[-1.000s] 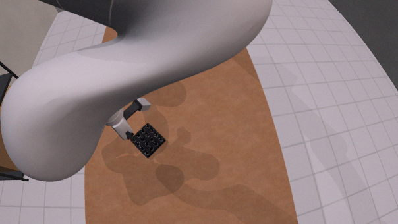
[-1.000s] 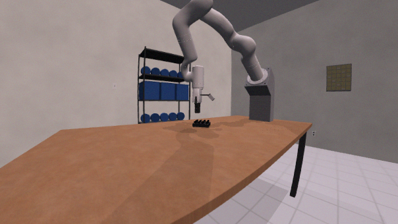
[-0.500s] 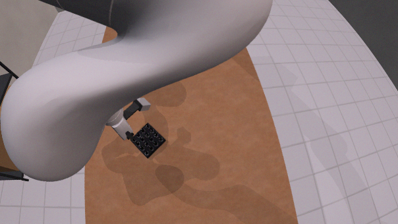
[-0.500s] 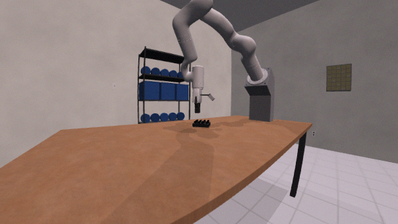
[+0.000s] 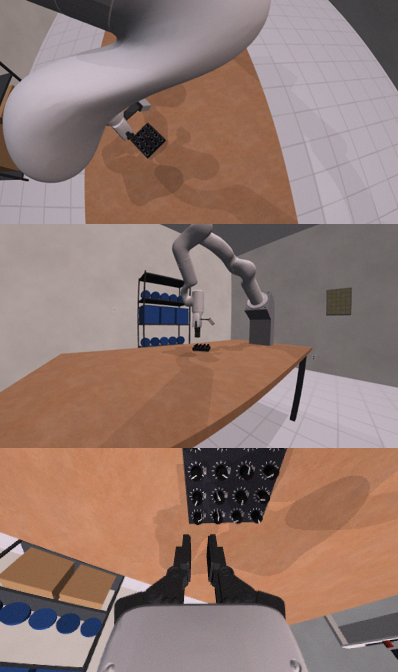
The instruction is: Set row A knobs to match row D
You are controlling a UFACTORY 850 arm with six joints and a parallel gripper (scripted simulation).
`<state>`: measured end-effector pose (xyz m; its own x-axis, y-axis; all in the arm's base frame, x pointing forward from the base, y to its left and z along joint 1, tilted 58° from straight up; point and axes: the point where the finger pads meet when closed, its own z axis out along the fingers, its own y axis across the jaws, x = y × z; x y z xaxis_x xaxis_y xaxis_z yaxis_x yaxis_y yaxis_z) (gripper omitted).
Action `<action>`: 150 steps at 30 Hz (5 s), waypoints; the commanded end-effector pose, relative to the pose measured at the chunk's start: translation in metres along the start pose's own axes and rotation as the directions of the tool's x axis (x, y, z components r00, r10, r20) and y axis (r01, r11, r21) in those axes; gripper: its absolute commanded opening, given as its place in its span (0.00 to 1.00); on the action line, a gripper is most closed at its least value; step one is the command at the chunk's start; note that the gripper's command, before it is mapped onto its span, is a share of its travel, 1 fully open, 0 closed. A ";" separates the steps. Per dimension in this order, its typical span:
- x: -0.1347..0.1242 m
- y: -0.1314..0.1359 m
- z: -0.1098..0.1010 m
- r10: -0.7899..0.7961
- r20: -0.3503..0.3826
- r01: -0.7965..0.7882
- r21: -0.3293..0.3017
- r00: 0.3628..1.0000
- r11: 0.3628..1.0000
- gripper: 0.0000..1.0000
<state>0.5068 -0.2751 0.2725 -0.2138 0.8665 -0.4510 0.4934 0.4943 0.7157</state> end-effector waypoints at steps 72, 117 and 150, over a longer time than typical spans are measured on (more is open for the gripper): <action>0.001 -0.001 0.041 0.000 0.001 0.000 0.000 1.000 1.000 0.19; 0.001 -0.001 0.053 0.000 0.001 0.000 0.000 1.000 1.000 0.19; 0.001 -0.001 0.053 0.000 0.001 0.000 0.000 1.000 1.000 0.19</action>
<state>0.5516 -0.2785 0.2429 -0.2136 0.8664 -0.4514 0.4933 0.4945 0.7157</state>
